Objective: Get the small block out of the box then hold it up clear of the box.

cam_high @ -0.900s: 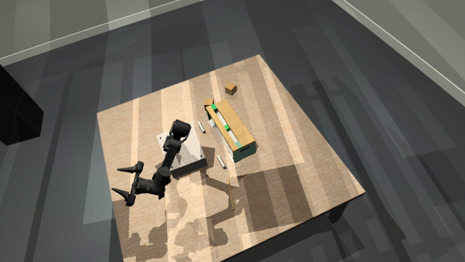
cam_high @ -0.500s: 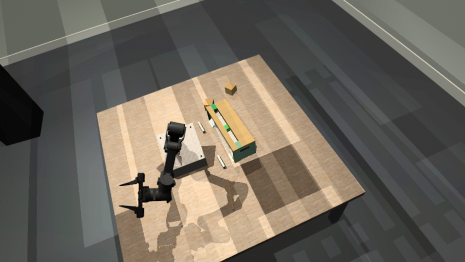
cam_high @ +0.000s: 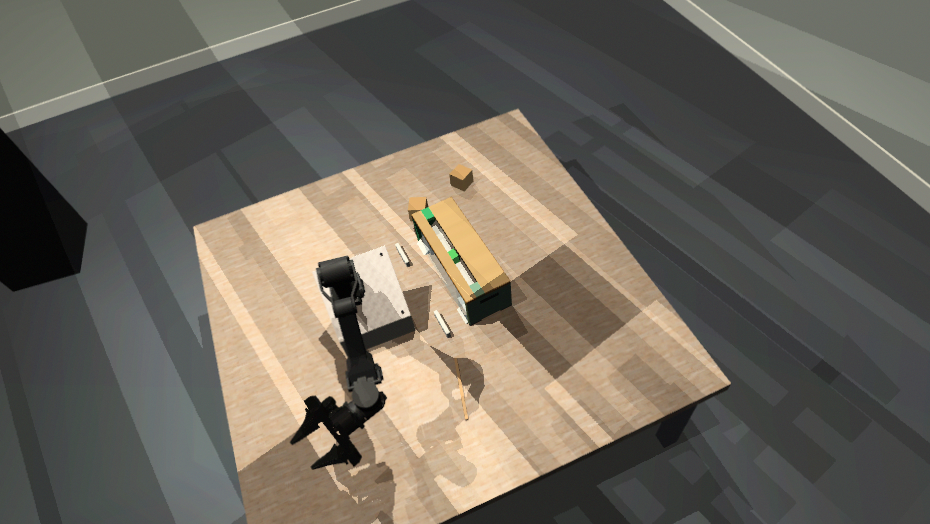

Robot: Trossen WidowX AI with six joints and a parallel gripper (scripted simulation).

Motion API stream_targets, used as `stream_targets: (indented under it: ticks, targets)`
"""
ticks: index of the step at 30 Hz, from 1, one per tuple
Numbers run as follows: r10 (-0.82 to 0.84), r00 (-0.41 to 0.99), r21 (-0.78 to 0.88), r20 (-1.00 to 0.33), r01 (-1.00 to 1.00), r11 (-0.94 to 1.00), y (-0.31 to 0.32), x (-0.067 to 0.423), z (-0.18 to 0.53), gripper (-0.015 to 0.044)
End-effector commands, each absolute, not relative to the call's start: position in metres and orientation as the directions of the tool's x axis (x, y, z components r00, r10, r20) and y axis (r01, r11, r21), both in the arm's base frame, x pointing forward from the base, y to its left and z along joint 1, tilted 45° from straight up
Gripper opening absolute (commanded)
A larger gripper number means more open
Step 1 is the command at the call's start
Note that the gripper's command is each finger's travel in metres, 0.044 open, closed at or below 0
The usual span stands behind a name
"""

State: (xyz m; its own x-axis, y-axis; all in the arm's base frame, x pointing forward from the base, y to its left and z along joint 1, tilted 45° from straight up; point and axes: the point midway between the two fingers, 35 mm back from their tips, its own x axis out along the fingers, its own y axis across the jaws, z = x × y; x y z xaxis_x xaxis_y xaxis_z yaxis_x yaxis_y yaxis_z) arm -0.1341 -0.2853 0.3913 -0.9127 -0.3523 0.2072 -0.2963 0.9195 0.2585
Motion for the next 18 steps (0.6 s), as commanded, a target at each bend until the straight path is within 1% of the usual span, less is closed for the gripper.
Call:
stream_targets:
  ticks: [1, 9, 14, 18]
  targets:
    - [-0.518, -0.834, 0.41, 0.189, -0.412, 0.813, -0.32, -0.094, 0.382, 0.04]
    - [-0.772, -0.624, 0.65, 0.119, -0.539, 0.536, -0.363, -0.005, 0.357, 0.04]
    - [-0.882, -0.467, 0.765, 0.058, -0.547, 0.34, -0.375, 0.055, 0.337, 0.04]
    - [-0.944, -0.33, 0.837, 0.002, -0.516, 0.182, -0.376, 0.104, 0.321, 0.04]
